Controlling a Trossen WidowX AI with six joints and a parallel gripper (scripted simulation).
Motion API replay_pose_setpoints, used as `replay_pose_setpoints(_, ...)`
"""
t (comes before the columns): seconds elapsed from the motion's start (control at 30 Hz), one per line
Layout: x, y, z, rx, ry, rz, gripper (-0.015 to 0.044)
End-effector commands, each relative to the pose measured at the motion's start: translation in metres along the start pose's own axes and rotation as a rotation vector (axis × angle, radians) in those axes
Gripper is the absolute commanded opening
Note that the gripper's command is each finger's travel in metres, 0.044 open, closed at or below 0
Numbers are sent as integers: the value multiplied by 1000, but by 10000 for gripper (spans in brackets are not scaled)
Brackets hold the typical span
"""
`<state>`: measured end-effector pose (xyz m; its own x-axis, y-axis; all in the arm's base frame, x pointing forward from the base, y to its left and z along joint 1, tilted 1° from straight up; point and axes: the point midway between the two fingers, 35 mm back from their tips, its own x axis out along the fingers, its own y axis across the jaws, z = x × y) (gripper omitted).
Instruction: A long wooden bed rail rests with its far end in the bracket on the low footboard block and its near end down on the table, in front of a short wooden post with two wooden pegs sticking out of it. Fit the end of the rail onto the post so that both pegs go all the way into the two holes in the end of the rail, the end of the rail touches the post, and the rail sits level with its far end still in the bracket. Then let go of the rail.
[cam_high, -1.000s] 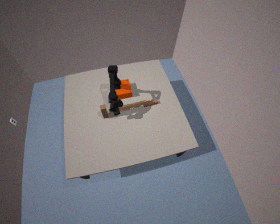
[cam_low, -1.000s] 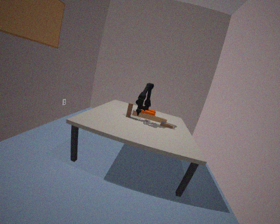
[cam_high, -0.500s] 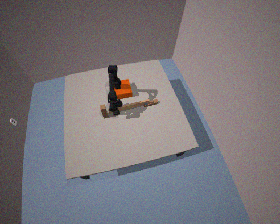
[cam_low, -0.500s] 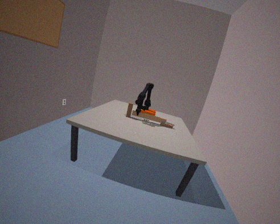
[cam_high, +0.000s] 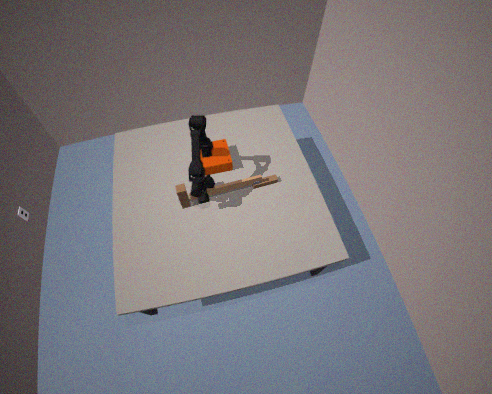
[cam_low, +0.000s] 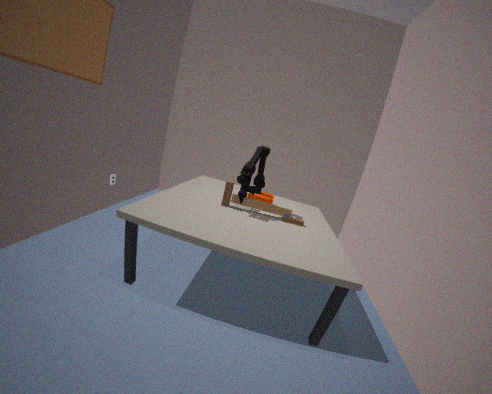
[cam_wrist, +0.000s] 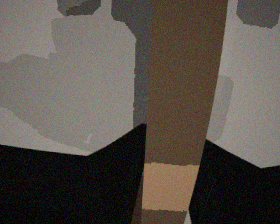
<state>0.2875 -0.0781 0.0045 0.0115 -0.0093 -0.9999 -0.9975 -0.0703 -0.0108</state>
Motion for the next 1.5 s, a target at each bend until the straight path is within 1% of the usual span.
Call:
replay_pose_setpoints(0.0,-2,-3,-3,-3,4,-6,0)
replay_pose_setpoints(1.27,-2,-3,-14,-3,6,-6,0)
replay_pose_setpoints(1.47,0,0,-12,0,2,-1,157)
